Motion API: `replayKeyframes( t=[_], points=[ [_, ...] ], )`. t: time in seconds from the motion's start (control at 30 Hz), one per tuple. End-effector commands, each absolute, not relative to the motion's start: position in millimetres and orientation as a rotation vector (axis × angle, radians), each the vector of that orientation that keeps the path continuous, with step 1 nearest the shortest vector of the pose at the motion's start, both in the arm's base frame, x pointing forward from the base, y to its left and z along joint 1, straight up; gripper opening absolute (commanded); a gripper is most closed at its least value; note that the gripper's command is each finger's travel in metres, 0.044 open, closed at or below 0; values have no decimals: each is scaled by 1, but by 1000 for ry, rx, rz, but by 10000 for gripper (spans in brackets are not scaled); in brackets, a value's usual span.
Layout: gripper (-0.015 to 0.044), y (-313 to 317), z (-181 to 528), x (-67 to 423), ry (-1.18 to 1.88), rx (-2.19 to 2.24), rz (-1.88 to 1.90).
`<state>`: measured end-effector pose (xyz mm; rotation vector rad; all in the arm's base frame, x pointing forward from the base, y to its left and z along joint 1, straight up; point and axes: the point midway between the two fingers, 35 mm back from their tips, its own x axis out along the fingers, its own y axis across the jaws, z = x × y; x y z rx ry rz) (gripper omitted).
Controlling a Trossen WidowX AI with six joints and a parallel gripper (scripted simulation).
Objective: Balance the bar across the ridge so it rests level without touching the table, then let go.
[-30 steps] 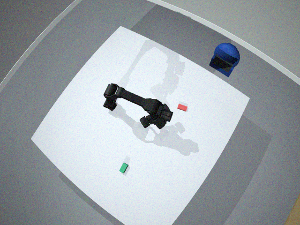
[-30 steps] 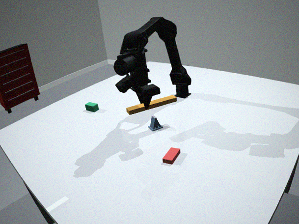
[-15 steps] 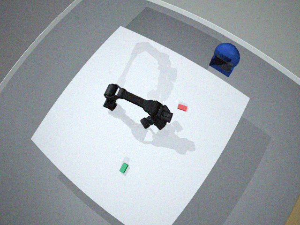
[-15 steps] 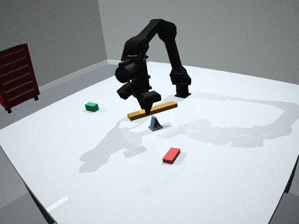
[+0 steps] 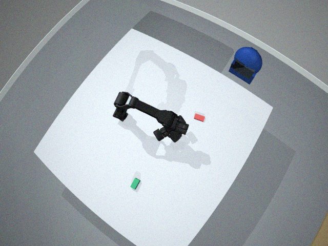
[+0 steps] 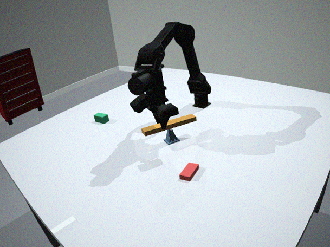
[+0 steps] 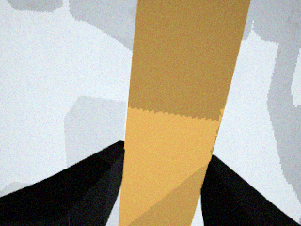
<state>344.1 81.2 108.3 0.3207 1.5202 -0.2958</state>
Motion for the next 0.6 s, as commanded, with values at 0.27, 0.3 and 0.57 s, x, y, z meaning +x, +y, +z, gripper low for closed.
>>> replayKeyframes(
  t=[0.27, 0.3, 0.57],
  points=[
    [0, 81, 108, 344, 1519, 321, -300],
    [0, 81, 108, 344, 1519, 321, -300],
    [0, 81, 107, 344, 1519, 321, -300]
  ],
)
